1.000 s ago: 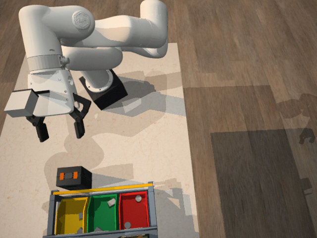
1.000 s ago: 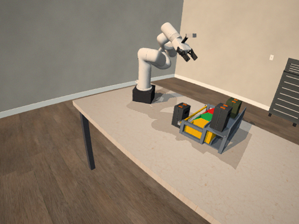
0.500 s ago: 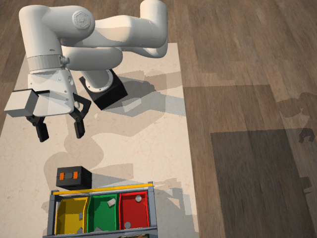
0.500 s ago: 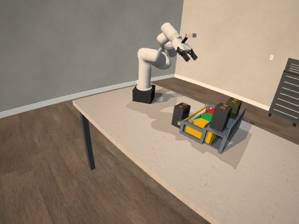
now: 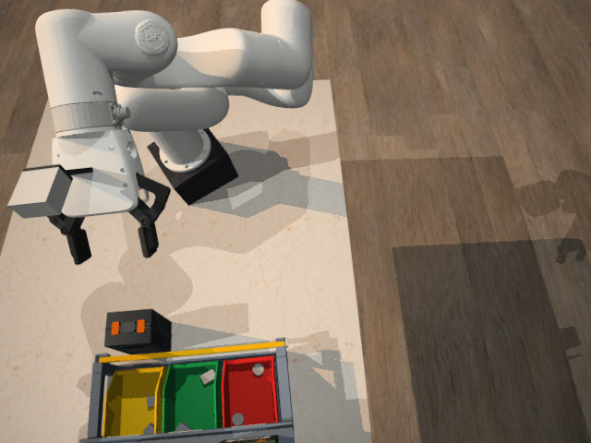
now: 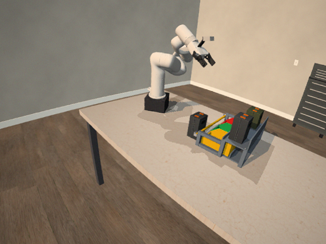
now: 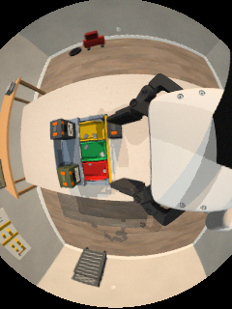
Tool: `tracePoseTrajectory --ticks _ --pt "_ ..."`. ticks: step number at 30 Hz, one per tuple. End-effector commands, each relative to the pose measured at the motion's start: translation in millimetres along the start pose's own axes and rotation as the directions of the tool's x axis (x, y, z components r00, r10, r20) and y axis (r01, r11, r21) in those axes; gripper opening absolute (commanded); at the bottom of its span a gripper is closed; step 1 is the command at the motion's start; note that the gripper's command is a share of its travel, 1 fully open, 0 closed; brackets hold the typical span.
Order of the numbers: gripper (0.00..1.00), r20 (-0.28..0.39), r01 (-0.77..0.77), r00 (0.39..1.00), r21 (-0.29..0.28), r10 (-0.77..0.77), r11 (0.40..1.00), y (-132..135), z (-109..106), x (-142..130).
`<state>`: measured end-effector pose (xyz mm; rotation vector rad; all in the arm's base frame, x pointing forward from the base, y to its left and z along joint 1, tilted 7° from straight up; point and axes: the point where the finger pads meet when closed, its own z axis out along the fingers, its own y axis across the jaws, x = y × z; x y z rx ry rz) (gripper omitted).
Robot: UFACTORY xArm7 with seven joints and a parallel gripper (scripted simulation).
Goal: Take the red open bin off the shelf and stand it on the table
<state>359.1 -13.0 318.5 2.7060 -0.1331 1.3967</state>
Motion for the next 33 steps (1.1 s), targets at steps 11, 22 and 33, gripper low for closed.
tracePoseTrajectory --ticks 11,22,33 --pt "1.0 -0.155 0.007 0.988 -0.017 -0.01 1.0 -9.8 -5.8 -6.2" --pt "1.0 -0.155 0.007 0.988 -0.017 -0.01 1.0 -11.9 -7.8 -8.1" --pt "1.0 -0.094 0.005 0.996 -0.01 -0.006 1.0 -8.6 -6.0 -5.7"
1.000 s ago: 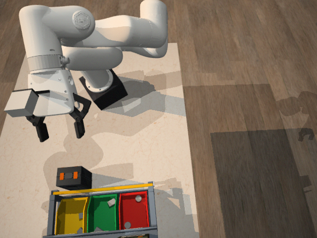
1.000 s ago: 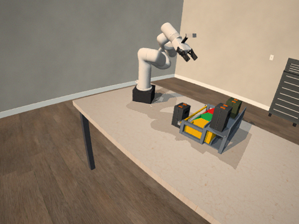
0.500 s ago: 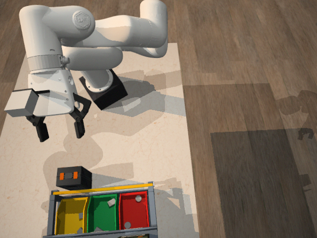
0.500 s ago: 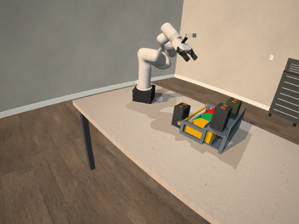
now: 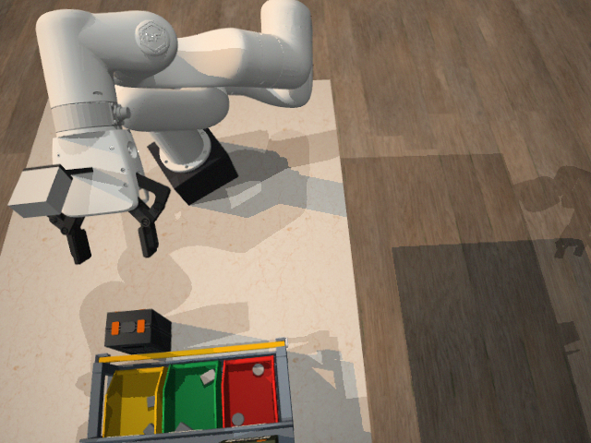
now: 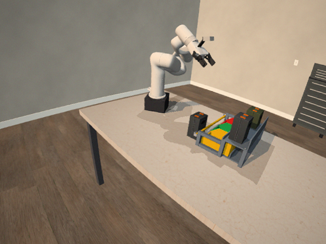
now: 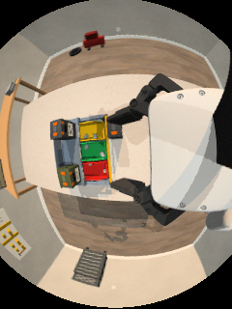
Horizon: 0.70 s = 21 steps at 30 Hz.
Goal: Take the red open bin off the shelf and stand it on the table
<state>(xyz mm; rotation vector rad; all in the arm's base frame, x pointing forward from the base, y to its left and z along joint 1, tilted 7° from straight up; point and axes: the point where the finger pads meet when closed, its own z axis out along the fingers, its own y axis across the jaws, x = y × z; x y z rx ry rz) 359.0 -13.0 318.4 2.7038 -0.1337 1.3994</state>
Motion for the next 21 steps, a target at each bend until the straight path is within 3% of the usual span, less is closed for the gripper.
tracePoseTrajectory --ticks 1,2,14,15,19,21 --pt "1.0 -0.122 0.006 0.992 -0.013 -0.008 1.0 -11.4 -7.8 -7.7" --pt "1.0 -0.152 0.007 0.988 -0.016 -0.01 1.0 -14.1 -9.7 -9.8" --pt "1.0 -0.152 0.007 0.988 -0.016 -0.01 1.0 -14.1 -9.7 -9.8" --pt "1.0 -0.032 0.002 0.999 -0.003 -0.002 1.0 -3.6 -2.7 -1.7" --pt "1.0 -0.152 0.007 0.988 -0.016 -0.01 1.0 -16.2 -11.6 -11.7" --pt "1.0 -0.152 0.007 0.988 -0.016 -0.01 1.0 -16.2 -11.6 -11.7"
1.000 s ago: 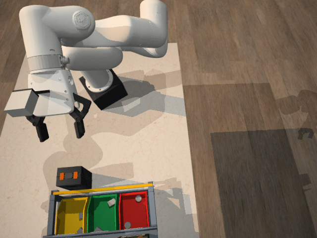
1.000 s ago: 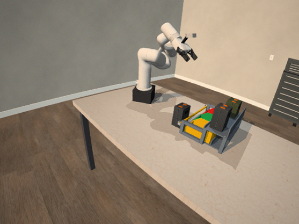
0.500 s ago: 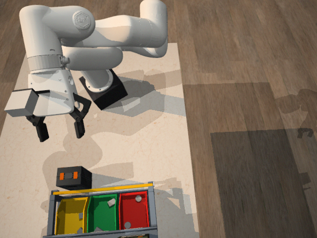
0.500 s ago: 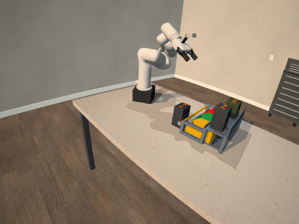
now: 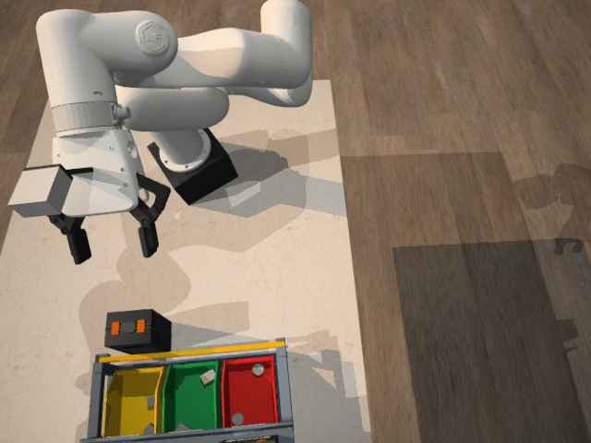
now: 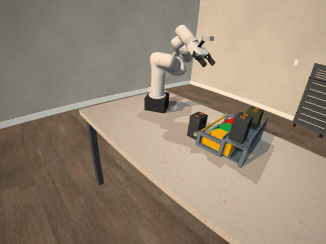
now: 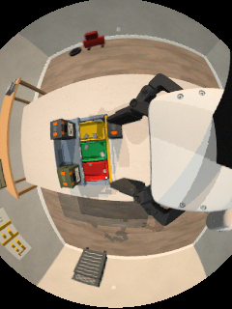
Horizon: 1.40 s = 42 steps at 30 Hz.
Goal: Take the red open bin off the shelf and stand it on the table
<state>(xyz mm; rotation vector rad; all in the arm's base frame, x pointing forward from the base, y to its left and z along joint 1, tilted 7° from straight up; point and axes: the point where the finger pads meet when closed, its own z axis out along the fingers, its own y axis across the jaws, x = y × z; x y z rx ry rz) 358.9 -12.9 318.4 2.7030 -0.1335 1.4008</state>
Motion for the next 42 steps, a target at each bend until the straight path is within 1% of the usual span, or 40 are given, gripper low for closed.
tracePoseTrajectory --ticks 1,10,11,15,27,28,32,42 --pt "1.0 -0.151 0.007 0.988 -0.016 -0.01 1.0 -16.1 -11.5 -11.6" --pt "1.0 -0.151 0.007 0.988 -0.016 -0.01 1.0 -16.1 -11.5 -11.6" --pt "1.0 -0.032 0.002 0.999 -0.003 -0.002 1.0 -4.0 -3.0 -2.1" --pt "1.0 -0.151 0.007 0.988 -0.016 -0.01 1.0 -18.2 -13.4 -13.3" --pt "1.0 -0.151 0.007 0.988 -0.016 -0.01 1.0 -18.2 -13.4 -13.3" --pt "1.0 -0.033 0.002 0.999 -0.003 -0.002 1.0 -4.1 -3.2 -2.2" --pt "1.0 -0.151 0.007 0.988 -0.016 -0.01 1.0 -18.4 -13.9 -13.6" --pt "1.0 -0.151 0.007 0.988 -0.016 -0.01 1.0 -18.4 -13.9 -13.6"
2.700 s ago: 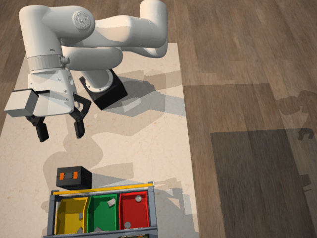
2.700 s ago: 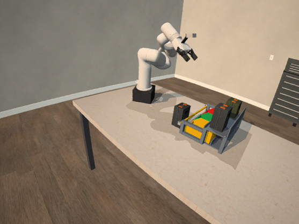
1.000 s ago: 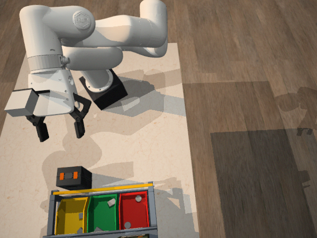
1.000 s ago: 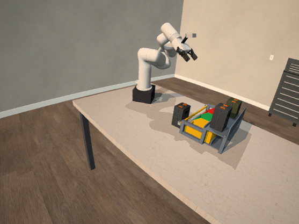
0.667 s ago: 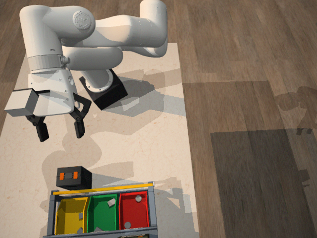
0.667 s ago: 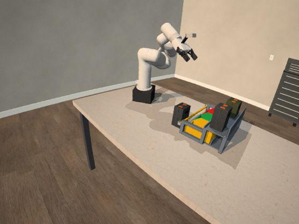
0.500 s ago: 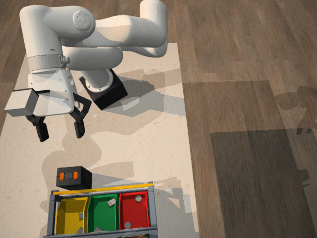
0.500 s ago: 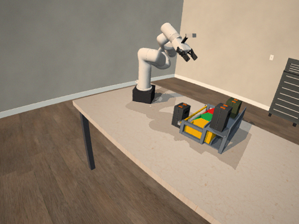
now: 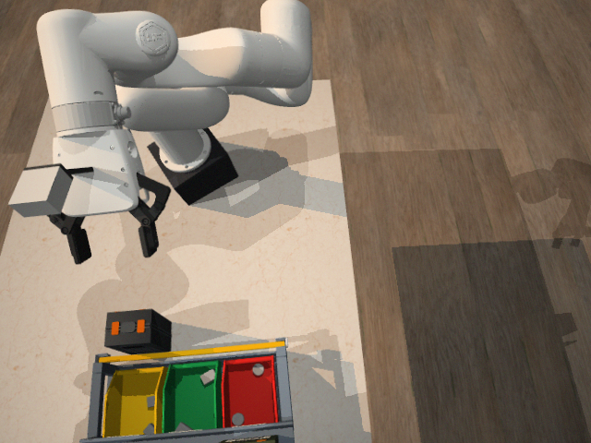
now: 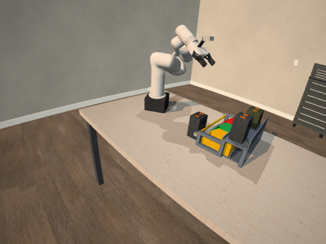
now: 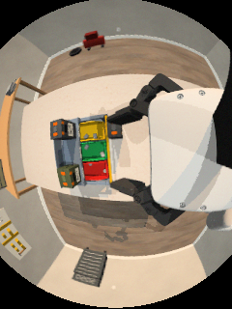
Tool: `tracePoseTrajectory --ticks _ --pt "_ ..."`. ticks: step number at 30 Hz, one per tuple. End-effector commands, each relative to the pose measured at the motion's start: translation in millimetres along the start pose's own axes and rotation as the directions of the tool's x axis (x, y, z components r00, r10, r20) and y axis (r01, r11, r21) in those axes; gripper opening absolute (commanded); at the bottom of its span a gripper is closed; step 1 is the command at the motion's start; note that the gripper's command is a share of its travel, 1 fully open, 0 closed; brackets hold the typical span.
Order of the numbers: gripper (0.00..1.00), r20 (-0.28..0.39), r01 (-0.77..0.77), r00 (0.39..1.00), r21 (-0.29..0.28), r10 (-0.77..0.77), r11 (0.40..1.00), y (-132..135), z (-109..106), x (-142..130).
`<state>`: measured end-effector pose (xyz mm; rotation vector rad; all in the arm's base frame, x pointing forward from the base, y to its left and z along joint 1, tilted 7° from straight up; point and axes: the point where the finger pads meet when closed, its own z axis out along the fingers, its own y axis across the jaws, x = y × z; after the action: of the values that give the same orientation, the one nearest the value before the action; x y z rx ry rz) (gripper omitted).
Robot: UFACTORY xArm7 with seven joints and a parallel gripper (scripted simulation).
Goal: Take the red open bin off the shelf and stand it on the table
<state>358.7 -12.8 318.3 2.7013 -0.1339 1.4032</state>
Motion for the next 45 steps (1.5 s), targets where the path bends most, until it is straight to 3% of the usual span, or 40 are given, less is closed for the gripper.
tracePoseTrajectory --ticks 1,2,3,7,19,20,24,36,37,41,45 --pt "1.0 -0.149 0.007 0.989 -0.016 -0.01 1.0 -18.3 -13.7 -13.4" --pt "1.0 -0.149 0.007 0.989 -0.016 -0.01 1.0 -18.3 -13.7 -13.4" --pt "1.0 -0.031 0.002 1.0 -0.002 -0.002 1.0 -4.0 -3.1 -2.1" --pt "1.0 -0.149 0.007 0.989 -0.016 -0.01 1.0 -18.2 -13.9 -13.3" --pt "1.0 -0.149 0.007 0.989 -0.016 -0.01 1.0 -18.2 -13.9 -13.3" --pt "1.0 -0.032 0.002 0.999 -0.003 -0.002 1.0 -4.1 -3.2 -2.1" --pt "1.0 -0.149 0.007 0.989 -0.016 -0.01 1.0 -18.1 -14.1 -13.3" --pt "1.0 -0.149 0.007 0.989 -0.016 -0.01 1.0 -18.1 -14.1 -13.3" --pt "1.0 -0.033 0.002 0.999 -0.003 -0.002 1.0 -4.1 -3.3 -2.2" --pt "1.0 -0.149 0.007 0.989 -0.016 -0.01 1.0 -18.0 -14.2 -13.2" --pt "1.0 -0.149 0.007 0.989 -0.016 -0.01 1.0 -18.0 -14.2 -13.2"
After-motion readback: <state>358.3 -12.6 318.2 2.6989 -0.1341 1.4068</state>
